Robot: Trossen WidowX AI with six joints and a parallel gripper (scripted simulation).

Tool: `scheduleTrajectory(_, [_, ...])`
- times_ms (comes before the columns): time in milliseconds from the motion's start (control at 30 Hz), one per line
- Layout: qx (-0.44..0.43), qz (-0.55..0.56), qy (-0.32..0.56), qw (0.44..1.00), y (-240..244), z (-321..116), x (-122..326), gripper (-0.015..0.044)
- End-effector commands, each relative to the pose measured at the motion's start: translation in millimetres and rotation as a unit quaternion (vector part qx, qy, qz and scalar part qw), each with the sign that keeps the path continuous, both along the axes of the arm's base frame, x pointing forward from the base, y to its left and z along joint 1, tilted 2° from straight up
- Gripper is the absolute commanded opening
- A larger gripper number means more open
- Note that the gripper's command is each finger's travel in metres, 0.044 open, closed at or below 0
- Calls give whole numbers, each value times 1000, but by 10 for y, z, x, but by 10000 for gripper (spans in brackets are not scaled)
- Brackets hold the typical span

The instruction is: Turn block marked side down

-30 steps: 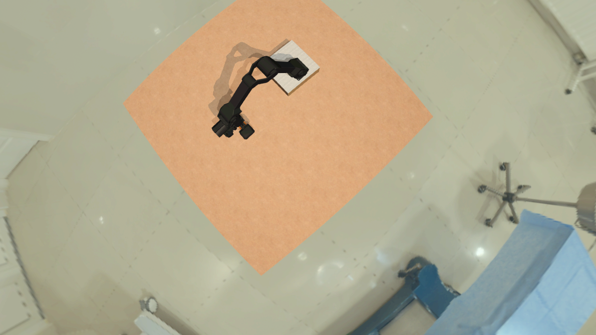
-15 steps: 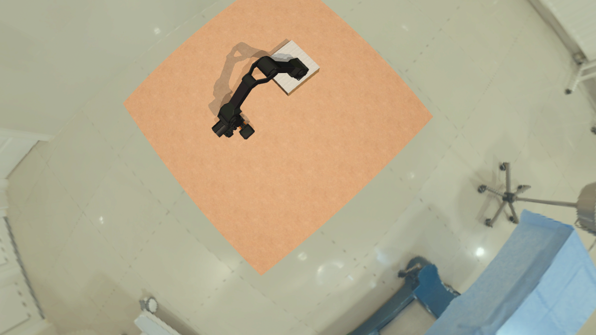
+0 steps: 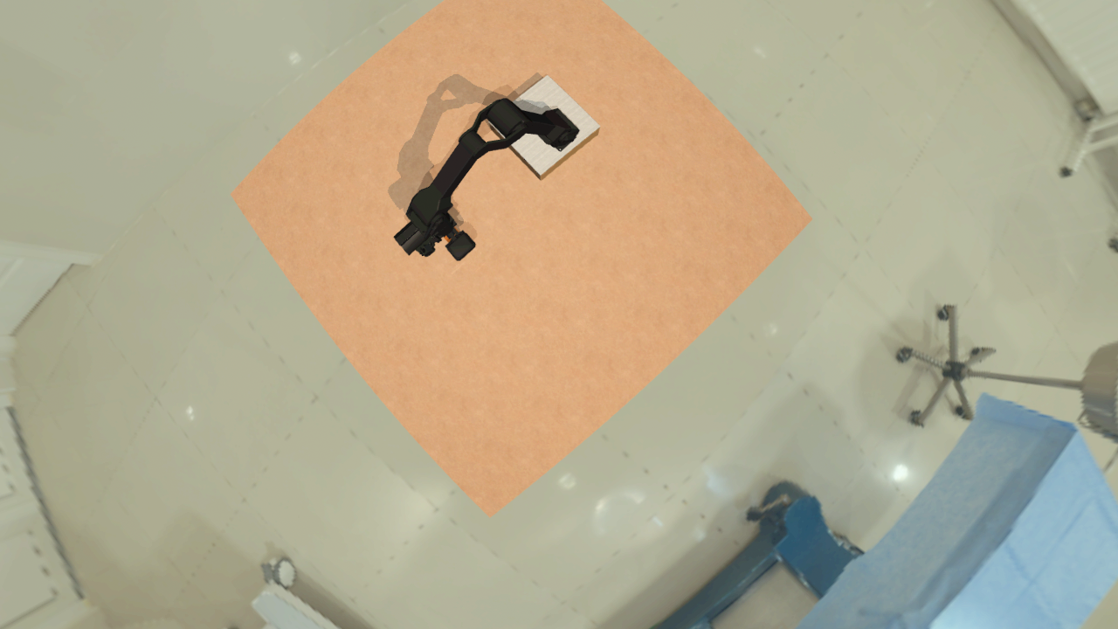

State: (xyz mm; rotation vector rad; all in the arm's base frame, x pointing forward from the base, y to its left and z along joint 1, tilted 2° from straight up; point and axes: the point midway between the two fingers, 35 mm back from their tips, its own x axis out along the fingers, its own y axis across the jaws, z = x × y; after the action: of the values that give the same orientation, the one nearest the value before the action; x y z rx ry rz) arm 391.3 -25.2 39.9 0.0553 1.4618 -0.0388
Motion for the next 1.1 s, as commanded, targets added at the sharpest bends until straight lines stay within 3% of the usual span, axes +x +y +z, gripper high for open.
scheduleTrajectory(0, [1,-1,-18,1000,5,-34,-15,0])
scheduleTrajectory(1067, [-13,-5,-248,969,11,-75,-91,0])
